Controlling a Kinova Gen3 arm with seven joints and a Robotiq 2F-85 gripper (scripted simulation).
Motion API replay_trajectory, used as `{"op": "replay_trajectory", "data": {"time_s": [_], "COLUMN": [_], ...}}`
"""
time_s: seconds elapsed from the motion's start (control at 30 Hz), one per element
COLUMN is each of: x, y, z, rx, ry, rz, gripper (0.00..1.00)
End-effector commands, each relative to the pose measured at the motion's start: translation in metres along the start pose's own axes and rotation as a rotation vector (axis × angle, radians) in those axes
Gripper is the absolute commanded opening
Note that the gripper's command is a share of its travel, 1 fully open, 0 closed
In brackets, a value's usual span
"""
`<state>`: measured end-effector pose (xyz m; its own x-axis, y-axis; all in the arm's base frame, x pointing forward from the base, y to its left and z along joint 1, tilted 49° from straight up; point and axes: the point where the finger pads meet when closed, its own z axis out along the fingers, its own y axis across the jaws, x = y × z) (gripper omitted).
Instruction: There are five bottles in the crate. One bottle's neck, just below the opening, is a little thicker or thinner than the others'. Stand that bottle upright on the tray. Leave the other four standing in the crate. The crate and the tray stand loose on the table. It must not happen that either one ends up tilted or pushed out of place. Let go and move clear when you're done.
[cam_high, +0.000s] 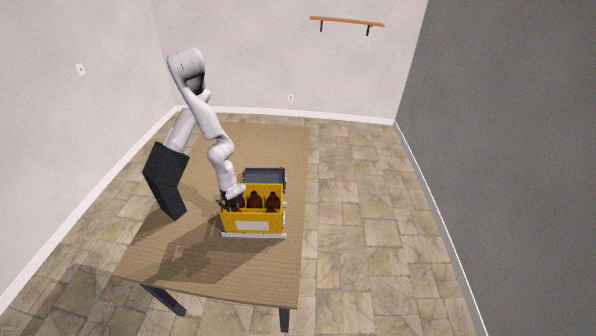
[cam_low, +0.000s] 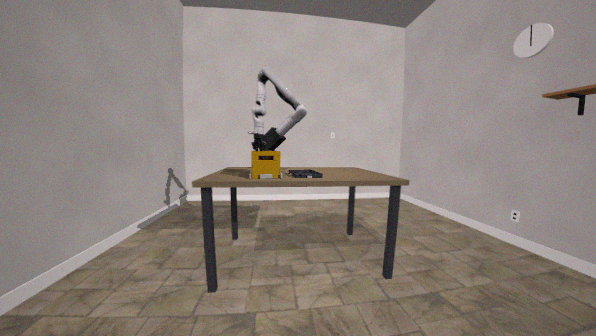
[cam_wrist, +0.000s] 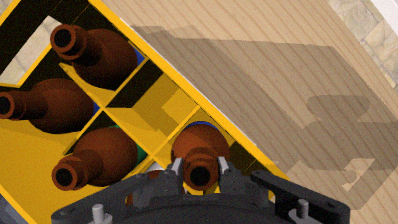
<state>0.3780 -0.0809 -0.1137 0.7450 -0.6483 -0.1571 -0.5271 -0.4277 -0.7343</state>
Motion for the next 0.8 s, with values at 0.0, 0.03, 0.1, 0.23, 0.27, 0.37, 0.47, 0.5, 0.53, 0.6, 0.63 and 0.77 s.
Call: {"op": "replay_trajectory", "data": {"time_s": [0.0, 0.03, 0.1, 0.23, 0.27, 0.37, 0.47, 0.5, 0.53, 0.6, 0.63, 0.77], "x": [0.0023, 0.0023, 0.0023, 0.0023, 0.0023, 0.0023, 0.0023, 0.0023, 0.0023, 0.0023, 0.0023, 0.0023], "y": [0.0004, 0.0004, 0.0004, 0.0004, 0.0004, 0.0004, 0.0004, 0.0004, 0.0004, 0.0004, 0.0004, 0.0004], "z": [0.0012, 0.0012, 0.0012, 0.0012, 0.0012, 0.0012, 0.0012, 0.0012, 0.0012, 0.0012, 0.0012, 0.0012], "rx": [0.001, 0.001, 0.001, 0.001, 0.001, 0.001, 0.001, 0.001, 0.001, 0.001, 0.001, 0.001], "ry": [0.006, 0.006, 0.006, 0.006, 0.006, 0.006, 0.006, 0.006, 0.006, 0.006, 0.006, 0.006], "rz": [0.005, 0.005, 0.005, 0.005, 0.005, 0.005, 0.005, 0.005, 0.005, 0.005, 0.005, 0.005], "gripper": [0.00, 0.00, 0.64, 0.64, 0.64, 0.64, 0.64, 0.64, 0.64, 0.64, 0.64, 0.64]}}
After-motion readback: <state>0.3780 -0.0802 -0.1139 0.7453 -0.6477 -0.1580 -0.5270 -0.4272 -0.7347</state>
